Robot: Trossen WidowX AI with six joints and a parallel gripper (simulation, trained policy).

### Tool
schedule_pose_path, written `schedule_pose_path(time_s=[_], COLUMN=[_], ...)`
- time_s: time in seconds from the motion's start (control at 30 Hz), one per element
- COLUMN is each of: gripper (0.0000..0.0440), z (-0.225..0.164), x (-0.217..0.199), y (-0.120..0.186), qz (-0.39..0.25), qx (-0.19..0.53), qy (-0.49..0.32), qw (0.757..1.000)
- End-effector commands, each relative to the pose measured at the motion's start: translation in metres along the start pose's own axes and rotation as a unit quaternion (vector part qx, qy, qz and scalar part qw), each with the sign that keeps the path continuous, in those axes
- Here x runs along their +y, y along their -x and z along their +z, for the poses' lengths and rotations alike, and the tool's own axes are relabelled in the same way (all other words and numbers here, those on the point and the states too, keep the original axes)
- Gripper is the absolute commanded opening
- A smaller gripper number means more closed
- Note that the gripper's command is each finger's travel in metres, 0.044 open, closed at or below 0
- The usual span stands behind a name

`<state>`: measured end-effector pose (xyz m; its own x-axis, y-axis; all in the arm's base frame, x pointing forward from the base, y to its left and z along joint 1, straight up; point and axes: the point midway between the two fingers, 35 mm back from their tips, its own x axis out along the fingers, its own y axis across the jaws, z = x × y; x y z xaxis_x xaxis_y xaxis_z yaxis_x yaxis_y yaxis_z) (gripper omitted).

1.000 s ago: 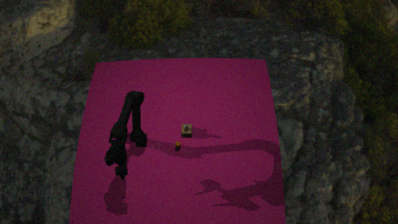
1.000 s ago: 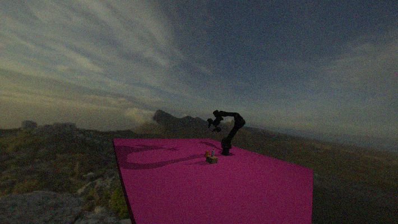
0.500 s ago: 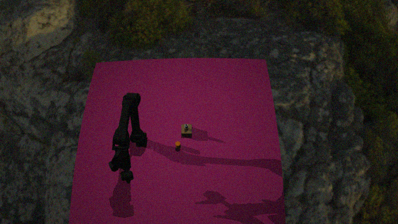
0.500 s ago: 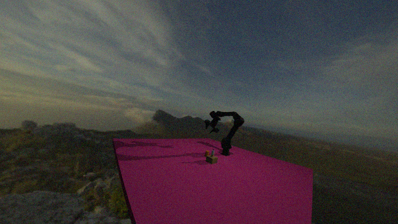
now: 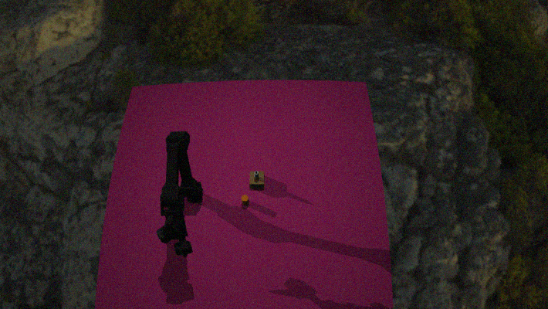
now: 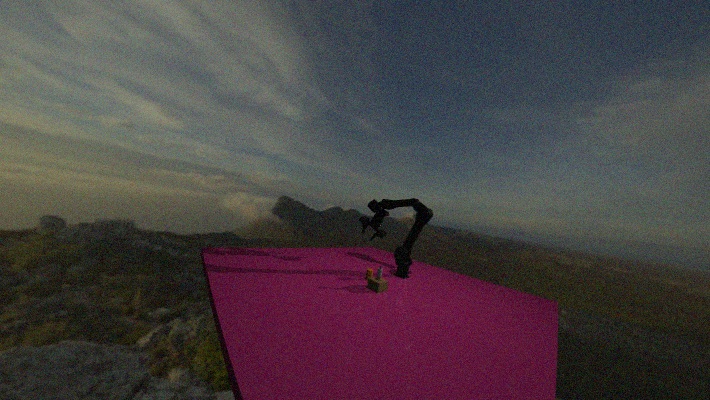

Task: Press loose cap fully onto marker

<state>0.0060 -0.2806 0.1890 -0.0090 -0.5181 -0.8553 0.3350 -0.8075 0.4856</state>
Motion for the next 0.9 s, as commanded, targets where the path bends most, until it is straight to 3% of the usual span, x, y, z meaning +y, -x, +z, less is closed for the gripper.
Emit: schedule_pose_path(time_s=[0.0, 0.87], gripper=[0.0313, 0.0314], z=[-0.006, -0.055], x=[0.002, 0.012], y=[-0.006, -0.029], qz=[-0.012, -0.051], qx=[0.005, 0.031], qy=[0.003, 0.025], qw=[1.000, 0.998])
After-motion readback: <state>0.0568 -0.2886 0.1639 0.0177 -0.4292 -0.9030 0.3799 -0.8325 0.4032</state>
